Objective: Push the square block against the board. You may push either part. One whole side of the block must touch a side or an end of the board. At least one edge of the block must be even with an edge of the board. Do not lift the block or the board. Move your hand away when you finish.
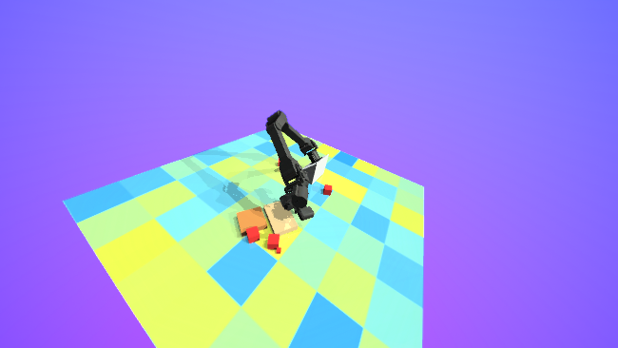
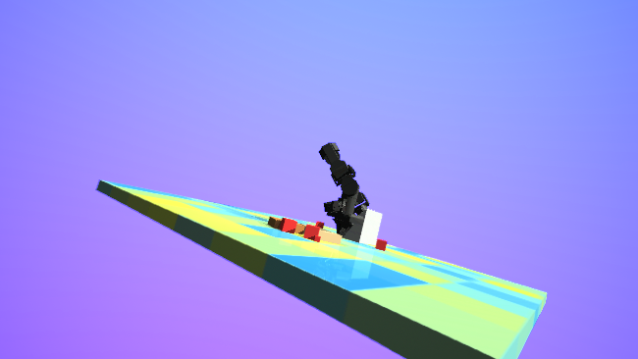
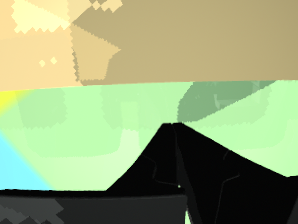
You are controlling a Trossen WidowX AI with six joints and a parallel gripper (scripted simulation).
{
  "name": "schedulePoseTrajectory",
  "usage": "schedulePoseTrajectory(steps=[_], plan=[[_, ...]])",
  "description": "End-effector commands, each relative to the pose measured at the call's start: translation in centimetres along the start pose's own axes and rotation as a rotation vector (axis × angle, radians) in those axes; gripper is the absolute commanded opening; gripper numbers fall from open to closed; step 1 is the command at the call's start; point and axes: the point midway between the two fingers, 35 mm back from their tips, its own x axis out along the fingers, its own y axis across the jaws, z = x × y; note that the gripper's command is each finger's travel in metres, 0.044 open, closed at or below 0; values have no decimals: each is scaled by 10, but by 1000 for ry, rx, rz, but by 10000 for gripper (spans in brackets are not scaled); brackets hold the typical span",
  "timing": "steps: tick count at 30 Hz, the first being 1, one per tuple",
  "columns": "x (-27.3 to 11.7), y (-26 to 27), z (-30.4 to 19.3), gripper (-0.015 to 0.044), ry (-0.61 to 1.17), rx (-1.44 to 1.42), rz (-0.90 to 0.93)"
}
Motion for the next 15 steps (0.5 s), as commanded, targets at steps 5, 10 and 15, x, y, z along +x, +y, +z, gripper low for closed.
schedulePoseTrajectory(steps=[5,10,15], plan=[[0,1,-14,0,1,1,3],[0,1,-22,0,1,1,2],[0,0,-29,0,1,1,2]])
